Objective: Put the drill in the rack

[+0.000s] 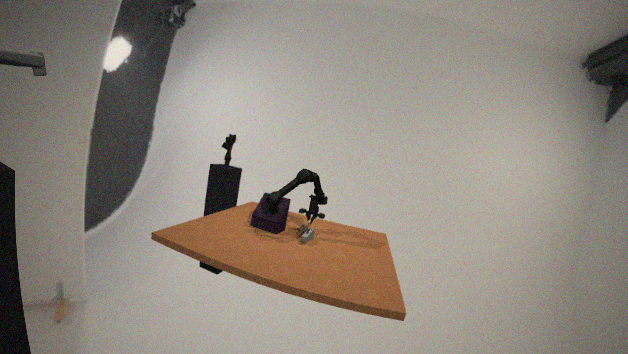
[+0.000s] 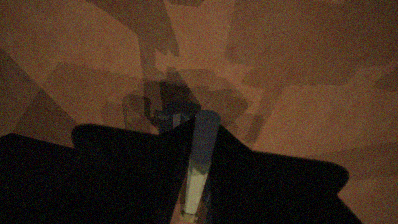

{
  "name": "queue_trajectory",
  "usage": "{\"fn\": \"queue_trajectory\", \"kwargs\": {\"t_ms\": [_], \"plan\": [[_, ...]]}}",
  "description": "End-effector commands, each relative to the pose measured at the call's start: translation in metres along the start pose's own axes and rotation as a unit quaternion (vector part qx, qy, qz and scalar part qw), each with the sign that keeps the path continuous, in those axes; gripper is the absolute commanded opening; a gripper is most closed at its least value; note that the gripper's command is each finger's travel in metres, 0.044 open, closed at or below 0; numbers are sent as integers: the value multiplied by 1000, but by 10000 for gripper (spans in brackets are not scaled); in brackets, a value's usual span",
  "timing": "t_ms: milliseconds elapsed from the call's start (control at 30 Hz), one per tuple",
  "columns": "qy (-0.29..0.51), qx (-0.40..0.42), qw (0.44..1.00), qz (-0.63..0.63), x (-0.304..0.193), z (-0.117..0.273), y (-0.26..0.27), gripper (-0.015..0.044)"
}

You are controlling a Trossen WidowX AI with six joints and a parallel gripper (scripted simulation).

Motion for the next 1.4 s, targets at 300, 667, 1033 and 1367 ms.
{"fn": "queue_trajectory", "kwargs": {"t_ms": [300, 667, 1033, 1367], "plan": [[-3, -2, 1000, 0, 12, 3, 17, 0], [-3, -2, 1000, 0, 16, -5, 22, 0], [-3, -2, 1000, 0, 17, -21, 23, 0], [-2, -2, 1000, 0, 17, -31, 22, 0]]}}
Point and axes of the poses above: the point midway between the two fingers, 35 mm back from their tips, its own z axis back along the fingers, its own y axis across the jaws, x = y × z, the point moved 6 cm from there along z, back along the fingers, and after that the axes turned 15 degrees about z, right-handed, at the moved point
